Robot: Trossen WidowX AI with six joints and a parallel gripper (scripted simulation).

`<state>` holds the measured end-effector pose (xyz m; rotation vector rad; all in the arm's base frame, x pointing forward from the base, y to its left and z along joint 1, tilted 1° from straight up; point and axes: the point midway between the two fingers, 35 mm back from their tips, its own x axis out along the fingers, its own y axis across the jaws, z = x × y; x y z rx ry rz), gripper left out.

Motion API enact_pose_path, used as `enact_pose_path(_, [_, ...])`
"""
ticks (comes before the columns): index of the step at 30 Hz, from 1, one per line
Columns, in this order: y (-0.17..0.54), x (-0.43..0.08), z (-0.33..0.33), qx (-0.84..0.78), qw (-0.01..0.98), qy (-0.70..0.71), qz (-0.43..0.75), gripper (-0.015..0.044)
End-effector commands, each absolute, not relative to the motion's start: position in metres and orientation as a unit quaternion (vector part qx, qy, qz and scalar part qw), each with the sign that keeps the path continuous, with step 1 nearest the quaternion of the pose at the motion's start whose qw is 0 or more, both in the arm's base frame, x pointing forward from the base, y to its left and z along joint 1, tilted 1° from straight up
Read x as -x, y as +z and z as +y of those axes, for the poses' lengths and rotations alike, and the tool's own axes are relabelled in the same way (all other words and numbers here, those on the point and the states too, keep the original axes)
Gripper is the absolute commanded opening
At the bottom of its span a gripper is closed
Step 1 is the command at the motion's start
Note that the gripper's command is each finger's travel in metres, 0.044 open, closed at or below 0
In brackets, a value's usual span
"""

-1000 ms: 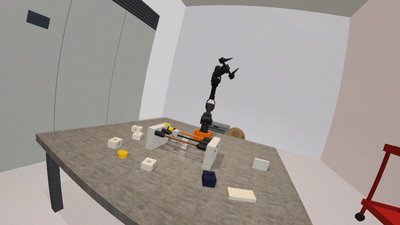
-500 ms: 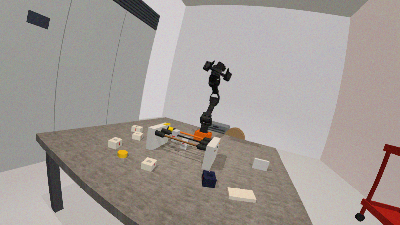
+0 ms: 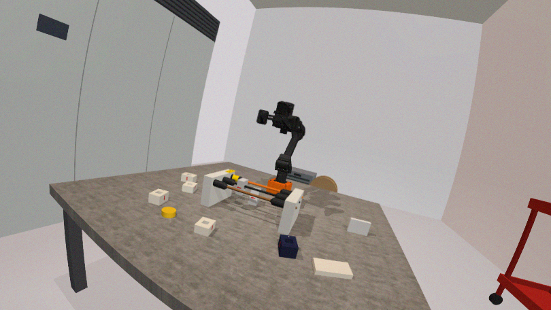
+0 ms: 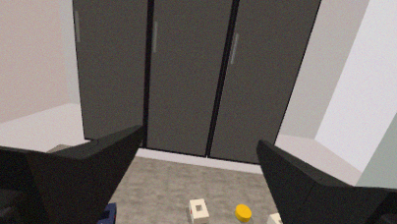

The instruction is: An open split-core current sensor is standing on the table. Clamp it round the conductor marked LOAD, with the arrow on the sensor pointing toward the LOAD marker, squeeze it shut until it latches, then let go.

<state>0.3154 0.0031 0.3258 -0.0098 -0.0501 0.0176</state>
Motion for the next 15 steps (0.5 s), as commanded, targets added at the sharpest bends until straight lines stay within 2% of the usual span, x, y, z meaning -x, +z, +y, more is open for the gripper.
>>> enact_pose_path(1, [0.315, -0.319, -0.007, 0.000, 1.000, -0.011, -0.002, 0.0440])
enact_pose_path(8, [0.234, -0.324, -0.080, -0.030, 0.963, -0.119, 0.240, 0.0440])
enact_pose_path(15, [0.168, -0.270, -0.138, -0.111, 0.852, -0.209, 0.468, 0.0440])
